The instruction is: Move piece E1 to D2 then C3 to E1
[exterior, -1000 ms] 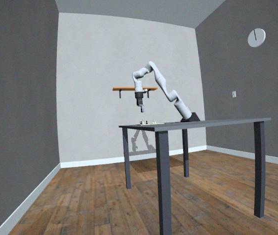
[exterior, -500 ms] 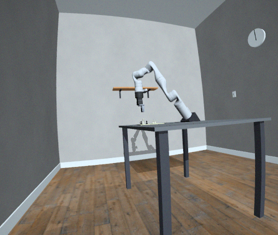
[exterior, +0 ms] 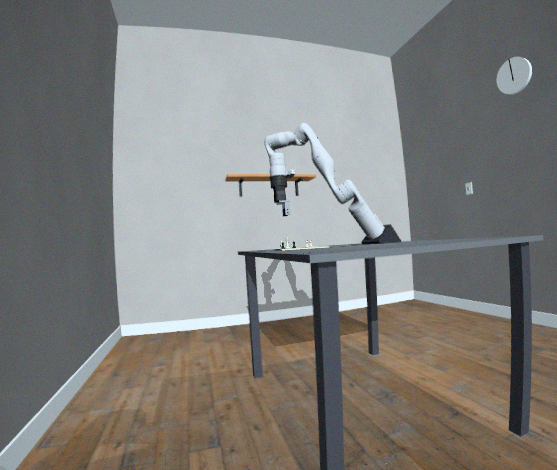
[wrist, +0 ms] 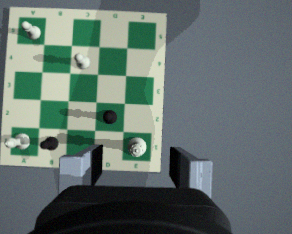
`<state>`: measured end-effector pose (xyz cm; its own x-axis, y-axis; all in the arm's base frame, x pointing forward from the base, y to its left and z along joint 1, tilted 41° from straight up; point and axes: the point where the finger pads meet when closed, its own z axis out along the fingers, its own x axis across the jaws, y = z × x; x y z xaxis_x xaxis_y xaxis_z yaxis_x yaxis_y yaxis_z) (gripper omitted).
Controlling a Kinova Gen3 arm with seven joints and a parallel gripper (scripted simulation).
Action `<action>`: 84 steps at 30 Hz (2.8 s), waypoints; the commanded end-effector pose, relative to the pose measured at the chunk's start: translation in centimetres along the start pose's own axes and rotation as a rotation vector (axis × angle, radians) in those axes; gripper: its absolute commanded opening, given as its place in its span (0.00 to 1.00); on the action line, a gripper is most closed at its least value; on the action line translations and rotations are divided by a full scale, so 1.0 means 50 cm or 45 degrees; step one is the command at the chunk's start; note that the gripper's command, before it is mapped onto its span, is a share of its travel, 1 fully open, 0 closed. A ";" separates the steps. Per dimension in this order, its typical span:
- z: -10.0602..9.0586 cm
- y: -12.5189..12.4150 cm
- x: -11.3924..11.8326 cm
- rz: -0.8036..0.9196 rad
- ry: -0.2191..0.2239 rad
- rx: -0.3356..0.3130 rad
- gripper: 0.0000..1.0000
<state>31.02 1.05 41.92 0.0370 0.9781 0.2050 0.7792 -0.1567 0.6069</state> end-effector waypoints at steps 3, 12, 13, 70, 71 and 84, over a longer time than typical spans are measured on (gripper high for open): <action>-0.036 0.008 -0.001 0.012 0.008 -0.014 1.00; -0.052 0.007 -0.001 0.012 0.008 -0.014 1.00; -0.052 0.007 -0.001 0.012 0.008 -0.014 1.00; -0.052 0.007 -0.001 0.012 0.008 -0.014 1.00; -0.052 0.007 -0.001 0.012 0.008 -0.014 1.00; -0.052 0.007 -0.001 0.012 0.008 -0.014 1.00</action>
<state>29.68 0.56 44.08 0.0401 0.9758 0.2149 0.7725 -0.1667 0.6127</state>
